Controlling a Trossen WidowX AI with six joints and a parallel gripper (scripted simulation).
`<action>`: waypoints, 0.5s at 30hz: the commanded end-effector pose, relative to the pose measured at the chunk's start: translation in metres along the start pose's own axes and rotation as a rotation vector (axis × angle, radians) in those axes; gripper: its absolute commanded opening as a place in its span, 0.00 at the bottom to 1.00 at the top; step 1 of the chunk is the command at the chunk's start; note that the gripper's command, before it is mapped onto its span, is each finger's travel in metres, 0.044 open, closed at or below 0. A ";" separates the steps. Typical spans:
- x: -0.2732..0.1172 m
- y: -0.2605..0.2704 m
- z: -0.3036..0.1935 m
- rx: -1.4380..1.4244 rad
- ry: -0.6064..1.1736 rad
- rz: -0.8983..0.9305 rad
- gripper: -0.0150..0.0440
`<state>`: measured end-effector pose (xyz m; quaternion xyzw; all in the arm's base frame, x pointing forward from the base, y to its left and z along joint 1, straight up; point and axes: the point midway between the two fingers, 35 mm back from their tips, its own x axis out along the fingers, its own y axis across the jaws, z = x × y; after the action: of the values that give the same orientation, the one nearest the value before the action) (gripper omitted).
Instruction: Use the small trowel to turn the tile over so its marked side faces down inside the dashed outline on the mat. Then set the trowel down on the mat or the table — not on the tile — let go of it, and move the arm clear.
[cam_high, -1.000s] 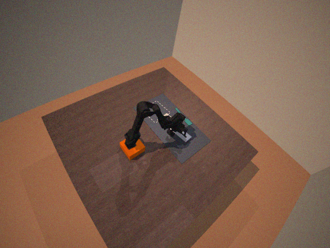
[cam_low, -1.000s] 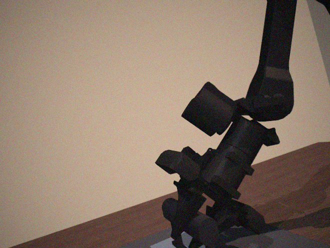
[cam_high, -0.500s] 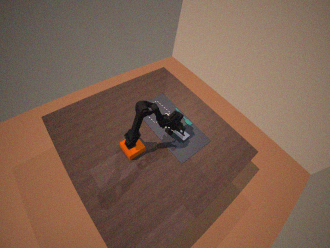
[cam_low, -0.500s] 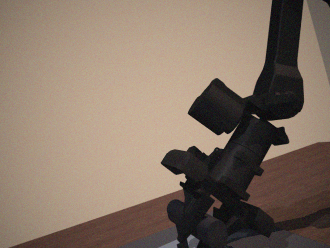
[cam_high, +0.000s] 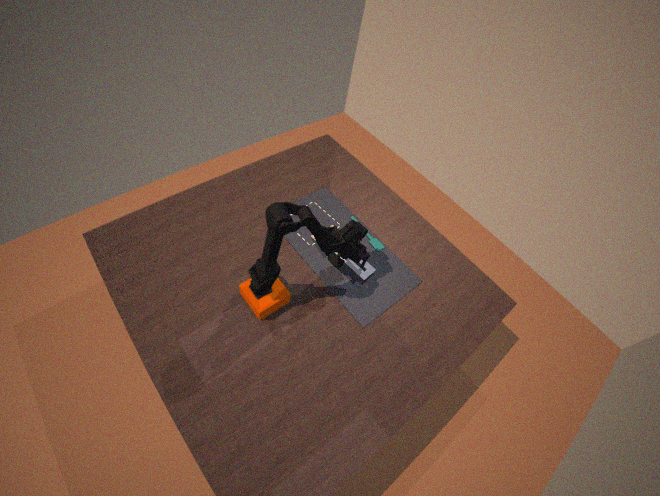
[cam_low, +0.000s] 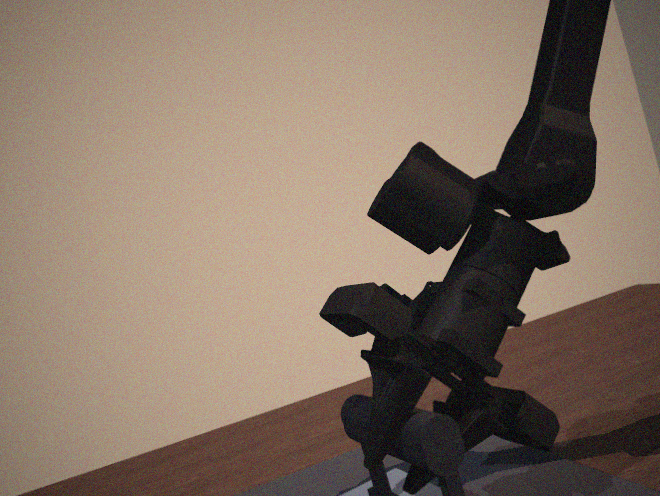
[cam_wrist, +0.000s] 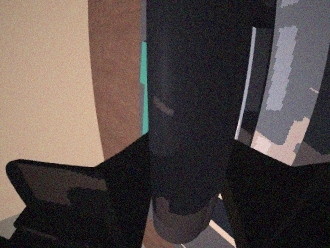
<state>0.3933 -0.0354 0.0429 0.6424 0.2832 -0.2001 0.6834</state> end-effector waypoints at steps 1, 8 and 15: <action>-0.009 0.020 -0.005 0.001 0.005 0.034 0.25; -0.018 0.030 -0.016 0.002 0.006 0.034 0.25; -0.026 0.038 -0.032 0.003 0.007 0.035 0.25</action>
<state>0.3910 -0.0112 0.0734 0.6449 0.2831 -0.1970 0.6820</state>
